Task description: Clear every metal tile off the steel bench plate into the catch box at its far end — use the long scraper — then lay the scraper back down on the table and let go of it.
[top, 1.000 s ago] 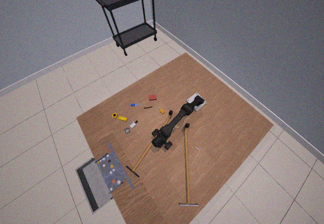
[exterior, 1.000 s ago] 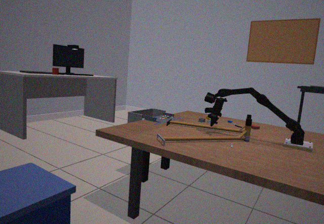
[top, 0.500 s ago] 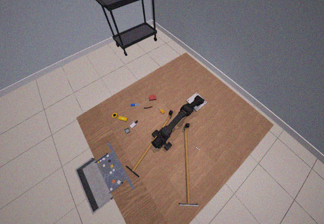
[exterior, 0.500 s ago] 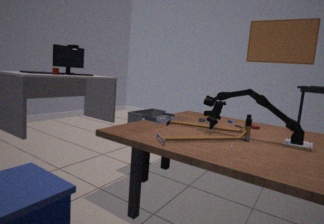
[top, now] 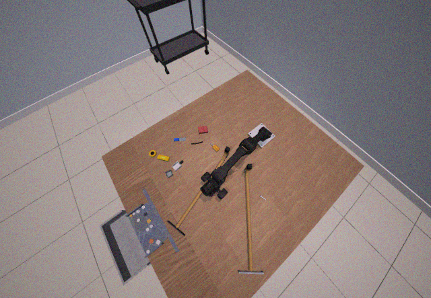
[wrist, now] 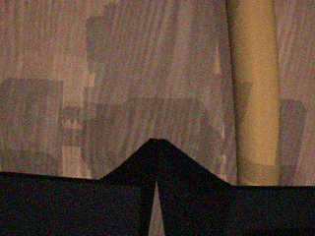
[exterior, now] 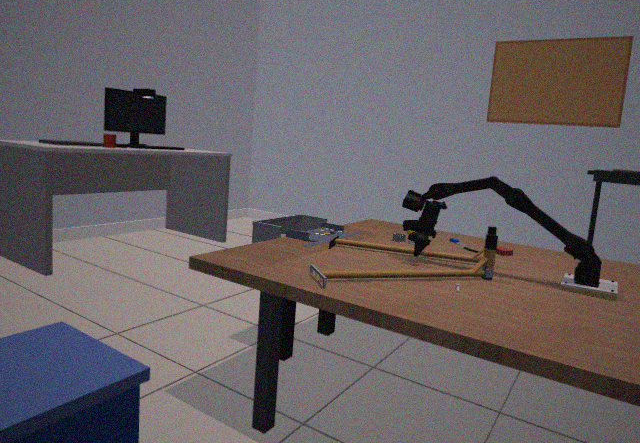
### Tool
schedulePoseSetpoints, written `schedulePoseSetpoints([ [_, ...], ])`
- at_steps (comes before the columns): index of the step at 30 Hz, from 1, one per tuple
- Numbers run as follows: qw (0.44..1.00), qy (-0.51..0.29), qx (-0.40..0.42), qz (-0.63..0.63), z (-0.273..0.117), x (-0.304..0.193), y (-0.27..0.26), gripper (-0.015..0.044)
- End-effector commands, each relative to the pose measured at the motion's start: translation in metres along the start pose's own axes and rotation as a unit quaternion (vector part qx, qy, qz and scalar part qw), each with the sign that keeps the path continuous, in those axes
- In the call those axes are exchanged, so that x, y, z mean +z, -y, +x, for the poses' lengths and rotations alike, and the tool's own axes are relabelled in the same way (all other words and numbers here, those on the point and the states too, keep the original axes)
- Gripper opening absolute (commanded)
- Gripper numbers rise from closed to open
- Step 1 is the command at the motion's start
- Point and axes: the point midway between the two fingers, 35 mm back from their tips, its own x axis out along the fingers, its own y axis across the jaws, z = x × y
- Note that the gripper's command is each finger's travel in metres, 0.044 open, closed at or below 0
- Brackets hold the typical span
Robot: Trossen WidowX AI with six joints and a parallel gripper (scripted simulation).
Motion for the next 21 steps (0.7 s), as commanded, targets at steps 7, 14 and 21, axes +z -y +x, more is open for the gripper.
schedulePoseSetpoints([
  [7,1.000,0.001,0.000,-0.002,0.004,0.001,0.010,0.0000],
  [14,1.000,0.004,-0.001,-0.002,0.004,0.002,0.017,0.0000],
  [21,1.000,0.007,-0.001,-0.002,0.005,0.003,0.023,0.0000],
])
